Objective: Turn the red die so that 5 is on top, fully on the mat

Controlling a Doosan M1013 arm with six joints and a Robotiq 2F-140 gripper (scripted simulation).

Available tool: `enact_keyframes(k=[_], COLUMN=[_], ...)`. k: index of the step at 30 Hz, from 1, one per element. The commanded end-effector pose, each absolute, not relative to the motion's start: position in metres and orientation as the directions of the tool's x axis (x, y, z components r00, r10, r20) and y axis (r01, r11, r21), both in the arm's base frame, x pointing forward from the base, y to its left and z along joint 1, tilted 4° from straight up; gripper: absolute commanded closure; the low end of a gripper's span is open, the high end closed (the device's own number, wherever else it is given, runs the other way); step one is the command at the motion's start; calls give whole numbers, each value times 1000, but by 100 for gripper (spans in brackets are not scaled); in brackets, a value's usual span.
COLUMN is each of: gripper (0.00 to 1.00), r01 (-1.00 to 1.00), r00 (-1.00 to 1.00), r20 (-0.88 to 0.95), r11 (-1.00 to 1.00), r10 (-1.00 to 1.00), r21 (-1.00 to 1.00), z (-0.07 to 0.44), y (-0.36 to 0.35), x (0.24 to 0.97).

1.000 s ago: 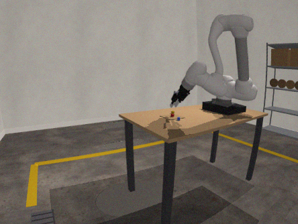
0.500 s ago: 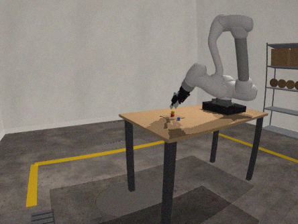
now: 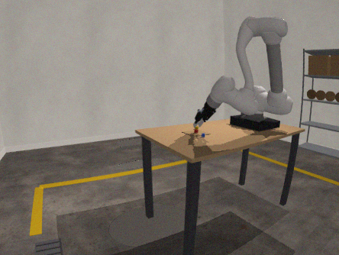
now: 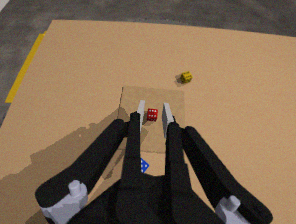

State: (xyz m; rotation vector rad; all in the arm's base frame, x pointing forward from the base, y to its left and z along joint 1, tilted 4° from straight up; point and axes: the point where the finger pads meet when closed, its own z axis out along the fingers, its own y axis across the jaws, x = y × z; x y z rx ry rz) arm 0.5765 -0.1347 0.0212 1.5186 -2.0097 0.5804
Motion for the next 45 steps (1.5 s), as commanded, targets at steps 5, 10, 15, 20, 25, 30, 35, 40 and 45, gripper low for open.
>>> enact_keyframes(k=[5,10,15,20,25,30,35,40,45], gripper=[79,79,79,79,79,79,79,79,79], r01=[-963,-963,-963,-963,-963,-963,-963,-963,-963], r00=[-211,-211,-211,-211,-211,-211,-211,-211,-211], r20=[655,655,655,655,655,655,655,655,655], r11=[269,269,269,269,269,269,269,269,269], r10=[-726,-726,-726,-726,-726,-726,-726,-726,-726], r21=[-13,-13,-13,-13,-13,-13,-13,-13,-13], z=[7,-2,-5,-10,-13,-14,-14,-14,-14], y=[-134,-133,-133,-133,-132,-132,-132,-132,-132], x=[577,577,577,578,578,578,578,578,578])
